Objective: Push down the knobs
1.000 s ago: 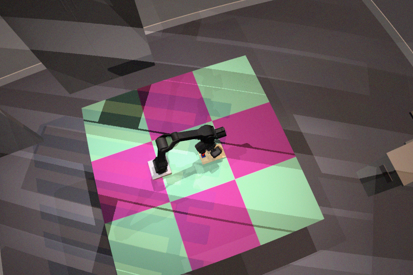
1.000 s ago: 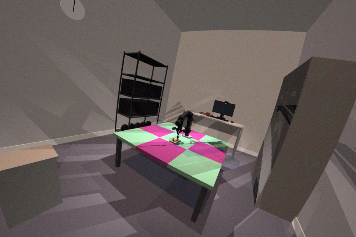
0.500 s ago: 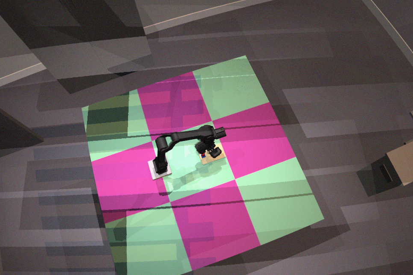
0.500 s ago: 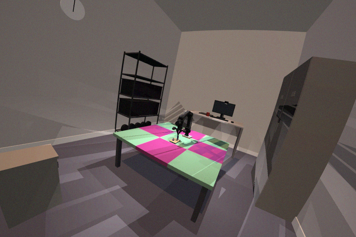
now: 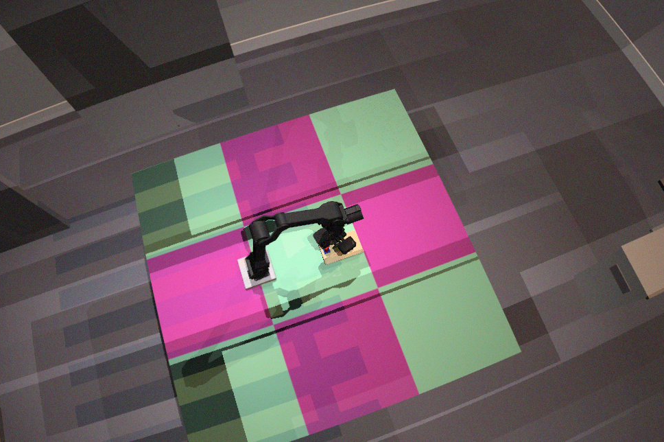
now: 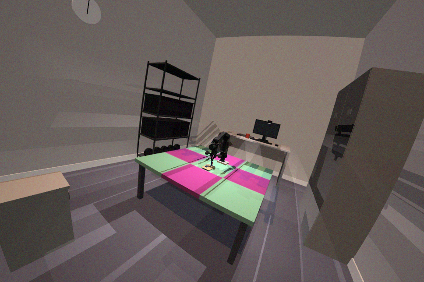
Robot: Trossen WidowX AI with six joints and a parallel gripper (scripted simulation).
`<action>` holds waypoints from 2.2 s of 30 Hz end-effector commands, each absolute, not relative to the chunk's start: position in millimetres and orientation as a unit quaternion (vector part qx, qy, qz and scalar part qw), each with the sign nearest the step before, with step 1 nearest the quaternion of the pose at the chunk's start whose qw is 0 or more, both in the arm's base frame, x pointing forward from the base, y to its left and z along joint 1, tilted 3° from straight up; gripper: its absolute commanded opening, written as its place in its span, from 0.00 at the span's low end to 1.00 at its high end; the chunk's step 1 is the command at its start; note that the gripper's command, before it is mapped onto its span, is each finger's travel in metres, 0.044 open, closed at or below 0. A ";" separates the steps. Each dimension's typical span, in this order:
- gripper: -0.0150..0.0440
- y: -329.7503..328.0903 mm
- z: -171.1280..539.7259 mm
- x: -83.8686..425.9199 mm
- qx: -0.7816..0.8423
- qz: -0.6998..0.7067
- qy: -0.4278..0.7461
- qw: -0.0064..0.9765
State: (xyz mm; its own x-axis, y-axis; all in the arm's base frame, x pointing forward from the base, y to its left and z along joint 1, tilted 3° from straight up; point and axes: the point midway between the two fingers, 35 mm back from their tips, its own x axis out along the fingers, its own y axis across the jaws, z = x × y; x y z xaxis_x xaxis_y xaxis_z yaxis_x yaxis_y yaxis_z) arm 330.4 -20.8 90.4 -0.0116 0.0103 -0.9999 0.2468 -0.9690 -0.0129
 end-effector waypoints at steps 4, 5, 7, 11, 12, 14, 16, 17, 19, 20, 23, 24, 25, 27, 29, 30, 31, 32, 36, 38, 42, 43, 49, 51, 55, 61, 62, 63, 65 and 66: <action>0.25 -19.9 81.4 330.6 0.696 -0.707 0.093 0.081; 0.25 -19.9 80.9 330.6 0.696 -0.707 0.093 0.081; 0.25 -19.9 79.3 330.6 0.696 -0.707 0.093 0.081; 0.25 -19.9 74.8 330.5 0.696 -0.707 0.093 0.081; 0.25 -19.8 74.1 330.5 0.696 -0.707 0.093 0.081; 0.25 -19.8 73.9 330.5 0.696 -0.707 0.093 0.081; 0.25 -19.8 73.9 330.5 0.696 -0.707 0.093 0.081; 0.25 -19.8 73.9 330.5 0.696 -0.707 0.093 0.081; 0.25 -19.8 73.6 330.5 0.696 -0.707 0.093 0.081; 0.25 -19.8 73.2 330.5 0.696 -0.707 0.093 0.081; 0.25 -19.8 70.6 330.4 0.696 -0.707 0.093 0.081; 0.25 -19.8 69.5 330.4 0.696 -0.707 0.093 0.081; 0.25 -19.7 68.3 330.4 0.696 -0.707 0.093 0.081; 0.25 -19.7 66.4 330.3 0.696 -0.707 0.093 0.081; 0.25 -19.7 66.1 330.3 0.696 -0.707 0.093 0.081; 0.25 -19.7 66.1 330.3 0.696 -0.707 0.093 0.081; 0.25 -19.7 66.1 330.3 0.696 -0.707 0.093 0.081; 0.25 -19.7 66.1 330.3 0.696 -0.707 0.093 0.081; 0.25 -19.7 64.7 330.3 0.696 -0.707 0.093 0.081; 0.25 -19.7 62.7 330.2 0.696 -0.707 0.093 0.081; 0.25 -19.6 60.3 330.1 0.696 -0.707 0.093 0.081; 0.25 -19.6 60.3 330.1 0.696 -0.707 0.093 0.081; 0.25 -19.6 60.0 330.1 0.696 -0.707 0.093 0.081; 0.25 -19.6 58.9 330.1 0.696 -0.707 0.093 0.081; 0.25 -19.6 56.0 330.1 0.696 -0.707 0.093 0.081; 0.25 -19.6 56.0 330.1 0.696 -0.707 0.093 0.081; 0.25 -19.6 56.0 330.1 0.696 -0.707 0.093 0.081; 0.25 -19.6 56.0 330.1 0.696 -0.707 0.093 0.081; 0.25 -19.5 55.3 330.1 0.696 -0.707 0.093 0.081; 0.25 -19.5 54.7 330.0 0.696 -0.707 0.093 0.081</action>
